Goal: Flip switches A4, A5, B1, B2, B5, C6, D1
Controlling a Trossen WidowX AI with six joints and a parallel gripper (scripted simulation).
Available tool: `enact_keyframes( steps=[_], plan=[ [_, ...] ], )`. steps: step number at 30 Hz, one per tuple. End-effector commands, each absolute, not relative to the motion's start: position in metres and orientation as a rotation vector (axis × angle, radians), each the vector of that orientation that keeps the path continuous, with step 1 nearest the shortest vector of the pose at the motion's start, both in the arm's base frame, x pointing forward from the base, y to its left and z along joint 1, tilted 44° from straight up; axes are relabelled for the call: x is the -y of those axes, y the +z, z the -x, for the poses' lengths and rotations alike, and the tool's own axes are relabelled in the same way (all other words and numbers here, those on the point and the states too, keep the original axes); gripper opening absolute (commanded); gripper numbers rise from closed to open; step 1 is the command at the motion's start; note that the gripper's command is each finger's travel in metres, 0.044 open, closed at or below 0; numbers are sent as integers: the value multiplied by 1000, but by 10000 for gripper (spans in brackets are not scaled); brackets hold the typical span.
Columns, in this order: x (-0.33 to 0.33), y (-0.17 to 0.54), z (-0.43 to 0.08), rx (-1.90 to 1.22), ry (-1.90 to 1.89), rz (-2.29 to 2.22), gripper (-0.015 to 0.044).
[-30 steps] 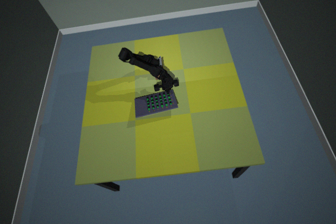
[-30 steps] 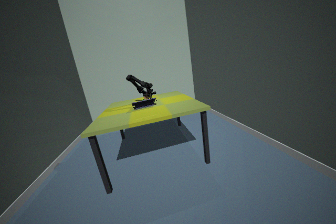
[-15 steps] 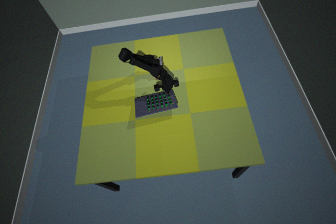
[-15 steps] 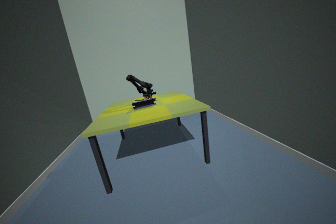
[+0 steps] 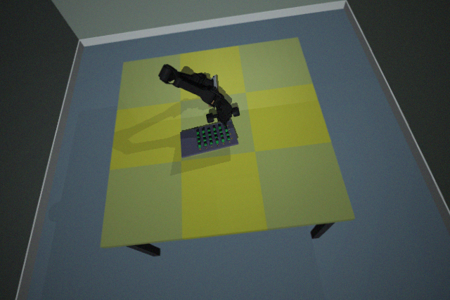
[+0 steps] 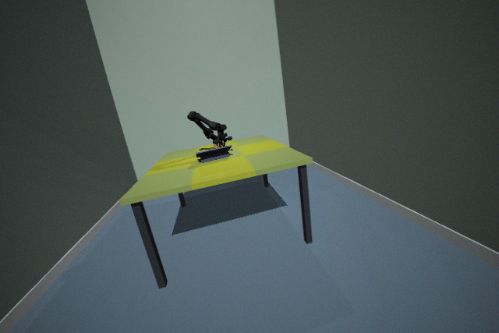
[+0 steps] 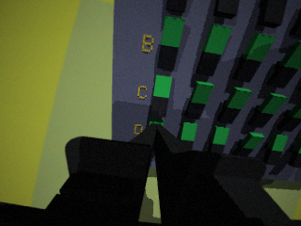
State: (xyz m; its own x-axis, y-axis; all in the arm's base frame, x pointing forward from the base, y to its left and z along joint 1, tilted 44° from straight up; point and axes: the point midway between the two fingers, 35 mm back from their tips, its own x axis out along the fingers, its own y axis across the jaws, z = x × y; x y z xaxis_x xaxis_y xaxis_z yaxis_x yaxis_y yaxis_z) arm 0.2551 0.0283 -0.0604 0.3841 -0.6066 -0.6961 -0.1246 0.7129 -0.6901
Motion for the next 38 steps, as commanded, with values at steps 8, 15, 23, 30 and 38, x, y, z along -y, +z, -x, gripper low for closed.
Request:
enact_keyframes(
  steps=[8, 15, 23, 30, 38],
  plan=[
    [-41, -49, -249, -1154, -341, 749, 0],
    [-67, -17, -228, -1136, -334, 755, 0],
    [-32, 55, -281, -1135, -336, 757, 0],
    [-30, 57, -282, -1134, -337, 758, 0],
    [-30, 57, -282, -1134, -337, 758, 0]
  ],
)
